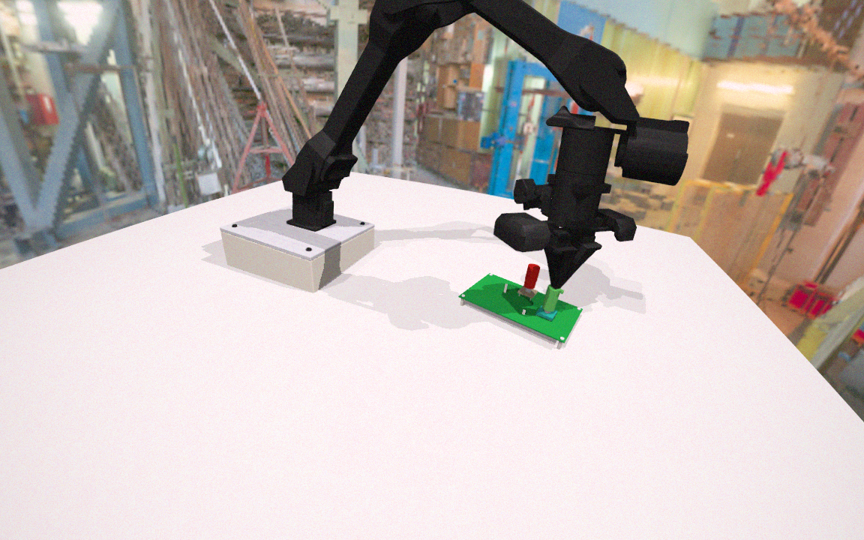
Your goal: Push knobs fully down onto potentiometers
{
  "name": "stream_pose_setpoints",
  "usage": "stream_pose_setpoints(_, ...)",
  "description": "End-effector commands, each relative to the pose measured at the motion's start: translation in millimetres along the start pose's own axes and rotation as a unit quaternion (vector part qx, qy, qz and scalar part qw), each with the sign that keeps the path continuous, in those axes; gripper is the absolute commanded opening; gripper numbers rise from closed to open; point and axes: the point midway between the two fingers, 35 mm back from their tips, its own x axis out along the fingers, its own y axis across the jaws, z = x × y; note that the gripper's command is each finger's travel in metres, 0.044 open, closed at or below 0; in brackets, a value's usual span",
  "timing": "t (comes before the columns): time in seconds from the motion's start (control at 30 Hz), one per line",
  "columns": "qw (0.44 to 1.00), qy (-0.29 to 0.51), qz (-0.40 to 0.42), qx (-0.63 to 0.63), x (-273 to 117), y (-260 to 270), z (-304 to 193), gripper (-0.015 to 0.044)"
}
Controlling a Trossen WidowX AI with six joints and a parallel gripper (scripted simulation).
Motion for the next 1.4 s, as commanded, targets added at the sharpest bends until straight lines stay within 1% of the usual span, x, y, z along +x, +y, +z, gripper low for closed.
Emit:
stream_pose_setpoints(0.0, 1.0, -0.006, 0.009, 0.001, 16.9, -1.7, -2.4, 0.0)
stream_pose_setpoints(1.0, 1.0, -0.006, 0.009, 0.001, -28.7, -2.2, -2.7, 0.0)
stream_pose_setpoints(1.03, 1.0, -0.009, 0.01, 0.002, -23.4, -1.2, -1.3, 0.0026)
stream_pose_setpoints(1.27, 1.0, -0.009, 0.01, 0.002, -23.4, -1.2, -1.3, 0.021)
stream_pose_setpoints(1.37, 1.0, -0.01, 0.011, 0.002, -30.5, 8.3, 9.1, 0.0289)
